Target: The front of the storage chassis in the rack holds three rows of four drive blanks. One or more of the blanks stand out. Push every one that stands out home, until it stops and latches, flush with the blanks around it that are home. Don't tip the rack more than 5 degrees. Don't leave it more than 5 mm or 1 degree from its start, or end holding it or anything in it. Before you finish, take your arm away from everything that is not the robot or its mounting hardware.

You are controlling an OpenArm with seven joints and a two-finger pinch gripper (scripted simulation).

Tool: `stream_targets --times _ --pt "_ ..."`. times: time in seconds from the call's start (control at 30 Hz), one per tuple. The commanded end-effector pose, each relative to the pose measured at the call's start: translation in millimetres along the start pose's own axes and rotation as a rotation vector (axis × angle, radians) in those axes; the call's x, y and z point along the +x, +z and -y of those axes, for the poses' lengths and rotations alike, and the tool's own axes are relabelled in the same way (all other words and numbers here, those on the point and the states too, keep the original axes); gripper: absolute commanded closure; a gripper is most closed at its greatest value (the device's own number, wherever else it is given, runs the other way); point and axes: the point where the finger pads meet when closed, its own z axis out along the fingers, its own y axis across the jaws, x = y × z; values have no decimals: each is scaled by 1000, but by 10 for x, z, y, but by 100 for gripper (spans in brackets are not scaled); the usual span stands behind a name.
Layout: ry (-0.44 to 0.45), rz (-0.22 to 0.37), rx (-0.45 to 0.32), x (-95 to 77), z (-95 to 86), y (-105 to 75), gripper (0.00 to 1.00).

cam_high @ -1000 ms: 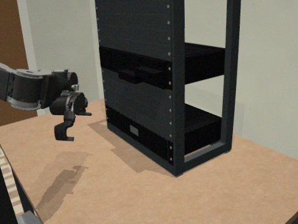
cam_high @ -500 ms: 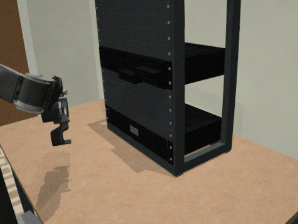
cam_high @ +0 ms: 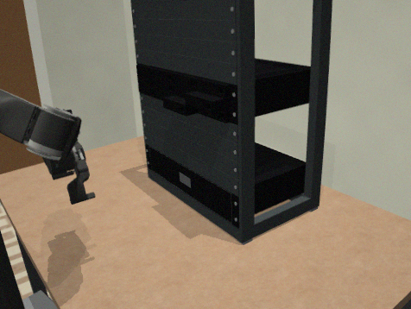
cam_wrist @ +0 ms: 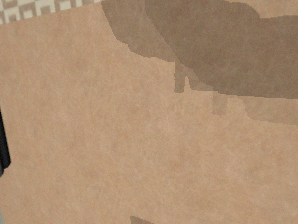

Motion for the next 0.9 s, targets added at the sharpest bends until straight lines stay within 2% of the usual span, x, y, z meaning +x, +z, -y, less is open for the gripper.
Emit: stream_targets --times 0.0,0.4,0.87 --pt "-40 1 5 30 -15 4 0" --pt "-194 4 9 158 -106 34 0" --pt "-236 6 10 191 -130 41 0"
